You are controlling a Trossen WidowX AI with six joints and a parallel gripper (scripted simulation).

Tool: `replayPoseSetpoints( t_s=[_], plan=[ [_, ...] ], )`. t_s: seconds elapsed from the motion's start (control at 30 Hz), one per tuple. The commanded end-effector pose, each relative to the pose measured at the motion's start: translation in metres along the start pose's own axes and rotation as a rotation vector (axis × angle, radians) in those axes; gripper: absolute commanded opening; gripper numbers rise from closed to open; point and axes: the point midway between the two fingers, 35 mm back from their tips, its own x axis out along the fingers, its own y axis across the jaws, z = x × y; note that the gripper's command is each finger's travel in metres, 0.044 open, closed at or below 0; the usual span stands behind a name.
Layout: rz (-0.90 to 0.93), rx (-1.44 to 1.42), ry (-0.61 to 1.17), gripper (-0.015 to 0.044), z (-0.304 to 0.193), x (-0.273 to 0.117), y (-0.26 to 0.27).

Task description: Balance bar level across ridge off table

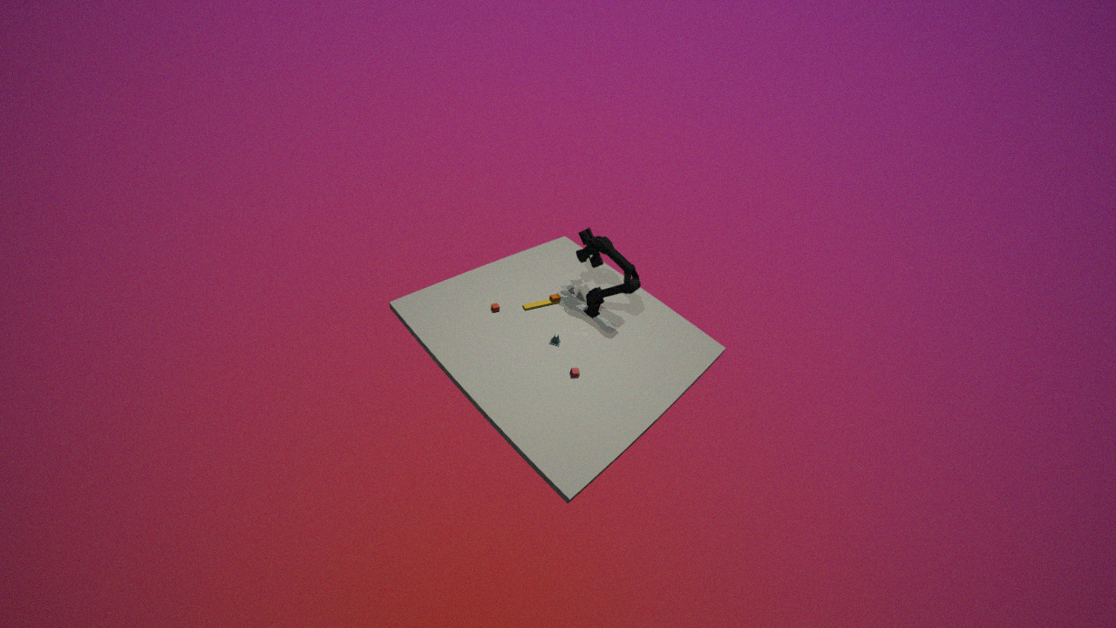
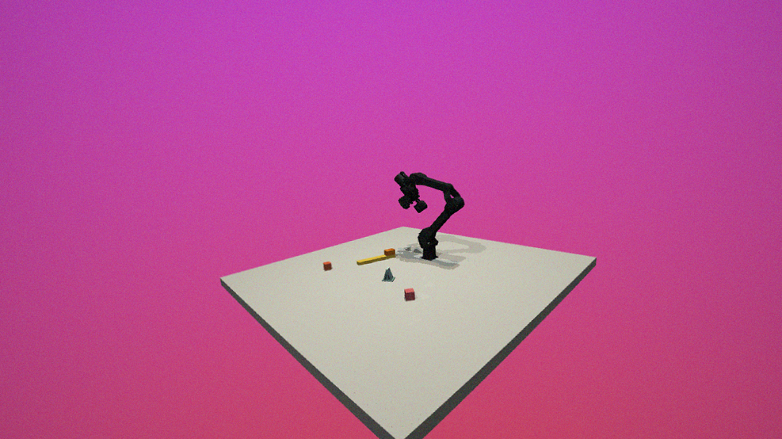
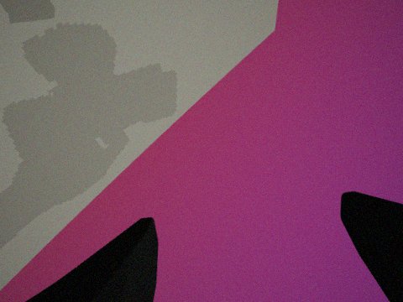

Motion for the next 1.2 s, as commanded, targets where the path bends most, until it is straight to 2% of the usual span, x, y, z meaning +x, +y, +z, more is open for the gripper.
replayPoseSetpoints(
  t_s=[0.0, 0.33, 0.57, 1.17],
  plan=[
    [0.023, 0.017, -0.095, 0.0315, 0.026, 0.001, -0.007],
    [0.081, 0.073, -0.220, 0.0315, 0.062, -0.001, -0.010],
    [0.154, 0.069, -0.344, 0.0315, 0.104, -0.008, -0.012],
    [0.418, 0.036, -0.568, 0.0315, 0.207, -0.046, 0.010]
  ],
)
